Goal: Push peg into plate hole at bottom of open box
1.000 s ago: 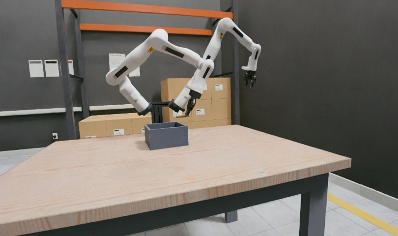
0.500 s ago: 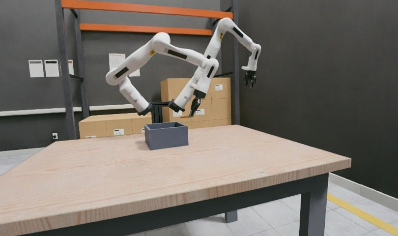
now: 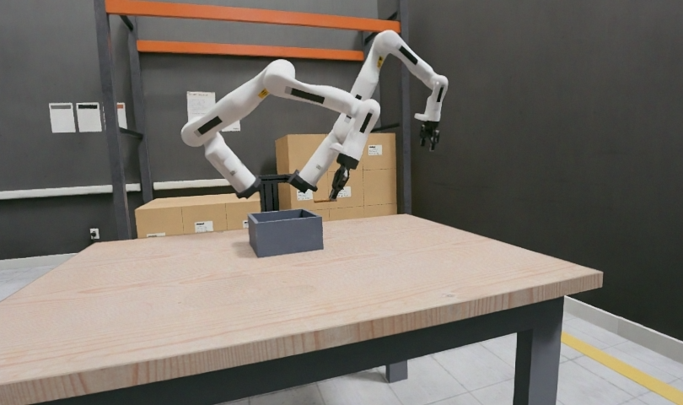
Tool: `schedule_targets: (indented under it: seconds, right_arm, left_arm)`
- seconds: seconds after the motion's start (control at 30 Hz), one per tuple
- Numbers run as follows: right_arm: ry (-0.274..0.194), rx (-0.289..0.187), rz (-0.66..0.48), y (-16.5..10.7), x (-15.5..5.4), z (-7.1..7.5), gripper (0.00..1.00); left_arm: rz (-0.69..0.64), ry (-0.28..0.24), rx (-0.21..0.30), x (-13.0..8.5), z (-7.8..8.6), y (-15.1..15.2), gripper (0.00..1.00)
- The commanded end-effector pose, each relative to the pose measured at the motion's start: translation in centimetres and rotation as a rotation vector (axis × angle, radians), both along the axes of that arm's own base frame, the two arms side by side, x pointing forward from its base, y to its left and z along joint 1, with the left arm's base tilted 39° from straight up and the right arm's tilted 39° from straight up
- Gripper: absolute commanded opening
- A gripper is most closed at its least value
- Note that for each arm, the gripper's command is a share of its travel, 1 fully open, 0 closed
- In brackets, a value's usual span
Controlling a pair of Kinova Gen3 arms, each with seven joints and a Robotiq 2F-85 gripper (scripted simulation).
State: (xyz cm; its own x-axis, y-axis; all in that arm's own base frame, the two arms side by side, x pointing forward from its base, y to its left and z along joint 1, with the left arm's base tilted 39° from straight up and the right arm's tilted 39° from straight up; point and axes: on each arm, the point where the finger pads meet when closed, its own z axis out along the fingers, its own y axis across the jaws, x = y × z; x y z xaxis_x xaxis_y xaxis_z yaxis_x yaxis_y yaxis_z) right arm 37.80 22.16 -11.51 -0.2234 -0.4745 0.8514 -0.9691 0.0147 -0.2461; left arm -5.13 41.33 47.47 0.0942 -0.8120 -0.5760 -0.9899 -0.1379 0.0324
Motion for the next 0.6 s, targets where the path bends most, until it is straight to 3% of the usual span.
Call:
schedule_targets:
  seconds: [0.0, 0.57]
  right_arm:
    - [-0.001, 0.001, 0.001, 0.1, 0.1, 0.0, 0.099]
    - [-0.001, 0.001, 0.001, -0.9, 0.4, -1.3, 0.099]
  left_arm:
    - [0.000, 0.000, 0.002, 0.0, 0.1, 0.0, 1.000]
    - [0.000, 0.000, 0.002, 0.0, 0.1, 0.0, 1.000]
